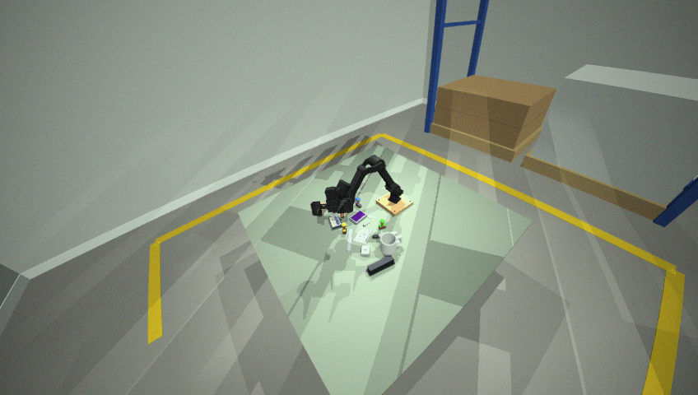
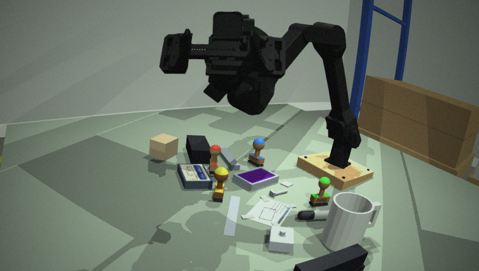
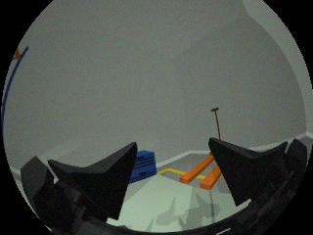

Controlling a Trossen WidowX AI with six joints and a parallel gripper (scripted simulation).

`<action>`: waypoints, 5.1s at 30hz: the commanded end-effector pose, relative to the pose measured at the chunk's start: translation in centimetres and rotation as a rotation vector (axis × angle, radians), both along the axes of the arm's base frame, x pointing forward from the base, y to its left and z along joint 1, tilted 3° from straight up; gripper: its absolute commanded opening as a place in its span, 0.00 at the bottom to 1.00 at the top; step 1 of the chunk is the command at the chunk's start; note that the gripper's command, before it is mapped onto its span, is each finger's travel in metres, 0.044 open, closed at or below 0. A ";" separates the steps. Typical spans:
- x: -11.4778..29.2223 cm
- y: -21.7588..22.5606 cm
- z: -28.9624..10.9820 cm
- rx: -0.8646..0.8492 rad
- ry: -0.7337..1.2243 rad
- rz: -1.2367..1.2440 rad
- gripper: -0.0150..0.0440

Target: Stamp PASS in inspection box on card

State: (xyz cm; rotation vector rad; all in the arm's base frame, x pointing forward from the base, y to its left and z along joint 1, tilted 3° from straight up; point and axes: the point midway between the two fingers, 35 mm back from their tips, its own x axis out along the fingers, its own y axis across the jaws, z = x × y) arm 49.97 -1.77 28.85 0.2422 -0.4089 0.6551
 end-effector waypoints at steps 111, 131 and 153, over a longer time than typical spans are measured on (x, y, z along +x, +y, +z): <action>-27.3 8.3 -25.6 -0.547 1.995 -0.423 0.61; -27.2 8.4 -25.3 -0.547 1.989 -0.417 0.28; -27.0 8.3 -24.3 -0.545 1.988 -0.416 0.25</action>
